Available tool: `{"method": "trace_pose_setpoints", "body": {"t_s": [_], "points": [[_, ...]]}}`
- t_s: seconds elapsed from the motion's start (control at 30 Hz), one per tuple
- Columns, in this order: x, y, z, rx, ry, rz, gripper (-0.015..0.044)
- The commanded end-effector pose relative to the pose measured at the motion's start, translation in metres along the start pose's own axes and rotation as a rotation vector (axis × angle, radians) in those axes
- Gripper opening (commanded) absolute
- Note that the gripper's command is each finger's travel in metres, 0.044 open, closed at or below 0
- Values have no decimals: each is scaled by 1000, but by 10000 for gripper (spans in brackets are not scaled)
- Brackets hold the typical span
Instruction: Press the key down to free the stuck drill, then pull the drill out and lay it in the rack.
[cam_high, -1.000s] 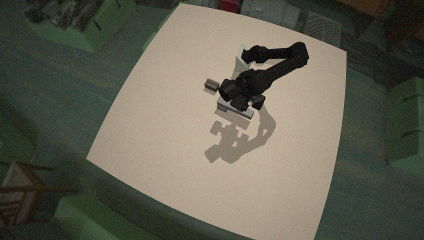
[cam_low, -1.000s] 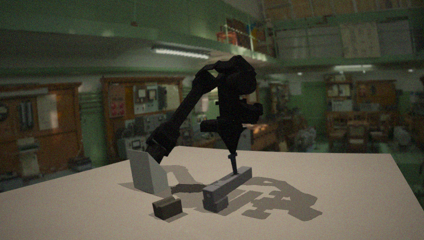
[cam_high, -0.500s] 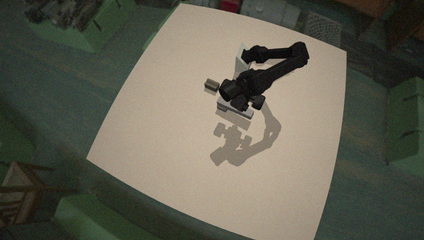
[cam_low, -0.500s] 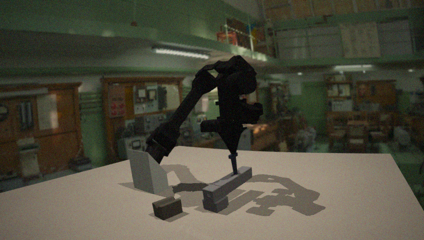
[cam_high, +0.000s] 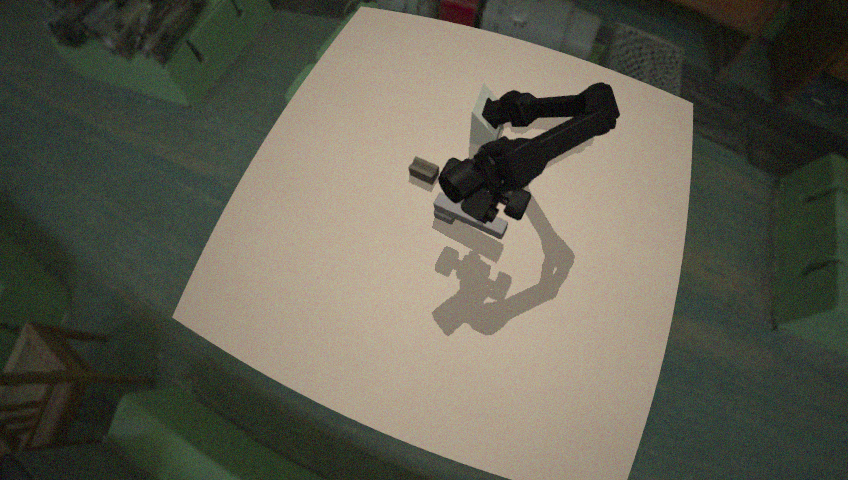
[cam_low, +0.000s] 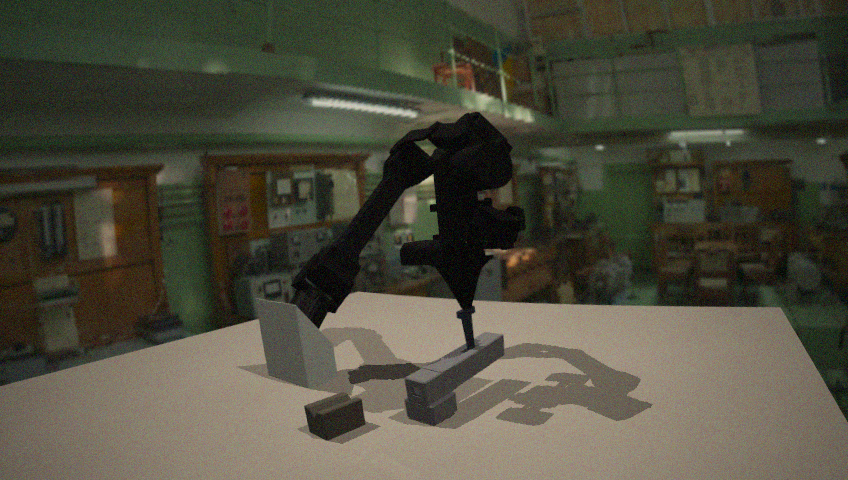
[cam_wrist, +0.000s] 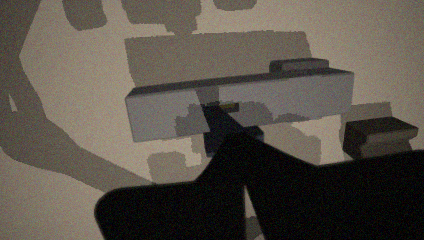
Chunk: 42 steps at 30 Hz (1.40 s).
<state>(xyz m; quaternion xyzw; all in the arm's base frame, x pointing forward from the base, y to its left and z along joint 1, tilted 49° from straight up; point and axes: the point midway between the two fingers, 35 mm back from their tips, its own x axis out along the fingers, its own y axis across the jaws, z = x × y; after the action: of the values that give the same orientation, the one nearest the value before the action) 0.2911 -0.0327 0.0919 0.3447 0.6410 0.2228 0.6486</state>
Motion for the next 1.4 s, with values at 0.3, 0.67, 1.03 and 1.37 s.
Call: {"method": "trace_pose_setpoints", "body": {"t_s": [0.3,0.67,1.03,1.37], "points": [[20,5,-8,4,44,14,0],[25,6,-8,4,44,14,0],[31,7,-9,4,44,14,0],[-14,3,0,72,36,17,184]]}}
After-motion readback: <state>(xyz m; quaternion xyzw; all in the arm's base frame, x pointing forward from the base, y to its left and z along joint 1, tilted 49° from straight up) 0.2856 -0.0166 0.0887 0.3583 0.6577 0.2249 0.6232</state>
